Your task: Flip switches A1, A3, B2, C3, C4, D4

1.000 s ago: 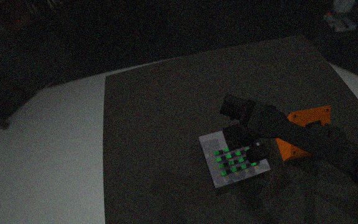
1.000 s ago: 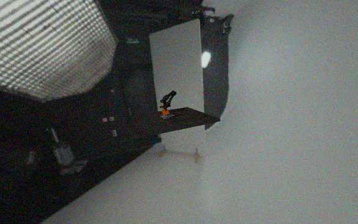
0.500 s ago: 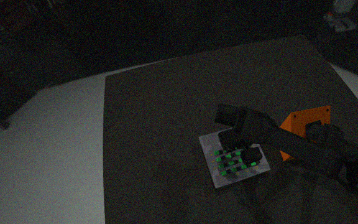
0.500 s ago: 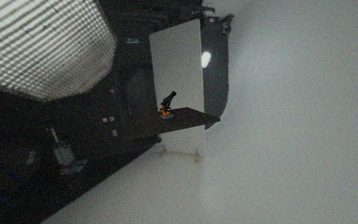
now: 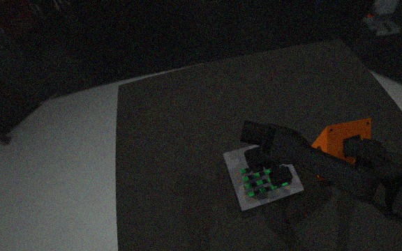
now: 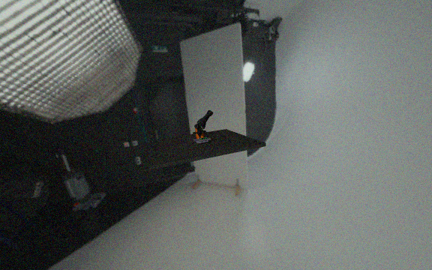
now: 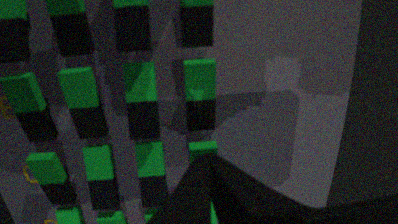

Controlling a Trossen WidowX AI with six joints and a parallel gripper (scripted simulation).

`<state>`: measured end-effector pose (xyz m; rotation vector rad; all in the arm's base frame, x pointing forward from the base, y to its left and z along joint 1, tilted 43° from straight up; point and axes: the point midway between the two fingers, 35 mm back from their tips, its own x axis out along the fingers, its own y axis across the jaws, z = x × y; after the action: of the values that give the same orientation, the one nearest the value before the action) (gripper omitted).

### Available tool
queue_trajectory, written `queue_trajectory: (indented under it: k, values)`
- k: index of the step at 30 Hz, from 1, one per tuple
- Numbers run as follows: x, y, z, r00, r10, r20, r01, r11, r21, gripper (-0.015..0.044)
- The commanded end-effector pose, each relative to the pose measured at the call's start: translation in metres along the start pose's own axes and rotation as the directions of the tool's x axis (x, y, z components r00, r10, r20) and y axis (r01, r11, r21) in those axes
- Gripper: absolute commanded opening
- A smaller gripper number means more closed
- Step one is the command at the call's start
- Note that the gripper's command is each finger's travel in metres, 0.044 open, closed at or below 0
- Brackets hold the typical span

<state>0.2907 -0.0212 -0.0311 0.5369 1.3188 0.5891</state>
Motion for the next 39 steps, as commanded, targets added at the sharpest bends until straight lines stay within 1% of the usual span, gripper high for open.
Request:
queue_trajectory:
  k: [1,39]
  values:
    - [0.0018,0.0005,-0.0011,1.0,0.004,0.0,-0.004,1.0,0.006,0.0]
    - [0.005,0.0006,-0.001,1.0,0.004,0.0,-0.004,1.0,0.006,0.0]
